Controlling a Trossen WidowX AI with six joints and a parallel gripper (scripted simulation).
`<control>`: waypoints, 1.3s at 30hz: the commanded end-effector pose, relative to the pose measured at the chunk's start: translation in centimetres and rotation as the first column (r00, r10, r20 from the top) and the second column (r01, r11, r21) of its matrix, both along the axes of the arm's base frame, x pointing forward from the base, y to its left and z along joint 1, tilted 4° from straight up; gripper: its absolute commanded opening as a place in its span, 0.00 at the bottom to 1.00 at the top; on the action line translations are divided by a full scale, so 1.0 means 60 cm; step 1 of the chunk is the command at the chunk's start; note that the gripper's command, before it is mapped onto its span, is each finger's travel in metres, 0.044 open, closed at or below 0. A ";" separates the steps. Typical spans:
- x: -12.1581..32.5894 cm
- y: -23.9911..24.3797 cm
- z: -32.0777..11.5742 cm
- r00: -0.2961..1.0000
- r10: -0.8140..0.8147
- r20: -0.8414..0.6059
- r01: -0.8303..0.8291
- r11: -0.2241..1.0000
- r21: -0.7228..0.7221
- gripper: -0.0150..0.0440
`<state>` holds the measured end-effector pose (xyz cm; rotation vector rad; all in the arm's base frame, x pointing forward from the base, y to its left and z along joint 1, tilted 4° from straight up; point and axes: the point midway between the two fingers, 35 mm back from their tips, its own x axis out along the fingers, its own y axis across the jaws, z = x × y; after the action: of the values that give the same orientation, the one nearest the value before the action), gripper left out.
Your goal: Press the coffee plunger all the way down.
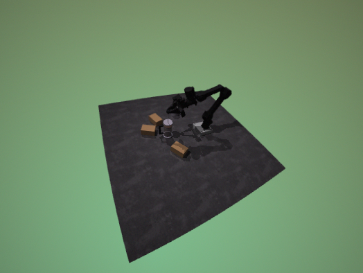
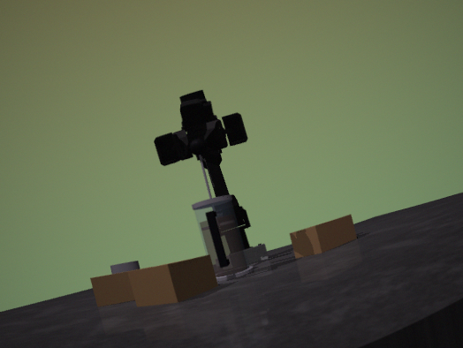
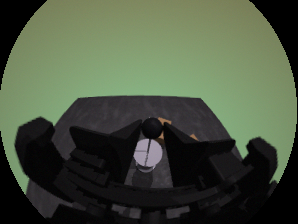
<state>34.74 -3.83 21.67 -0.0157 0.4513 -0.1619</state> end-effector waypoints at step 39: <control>0.023 -0.012 -0.120 0.996 0.002 -0.089 -0.002 1.000 0.002 0.46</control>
<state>36.39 -4.44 17.35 -0.0136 0.4510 -0.1604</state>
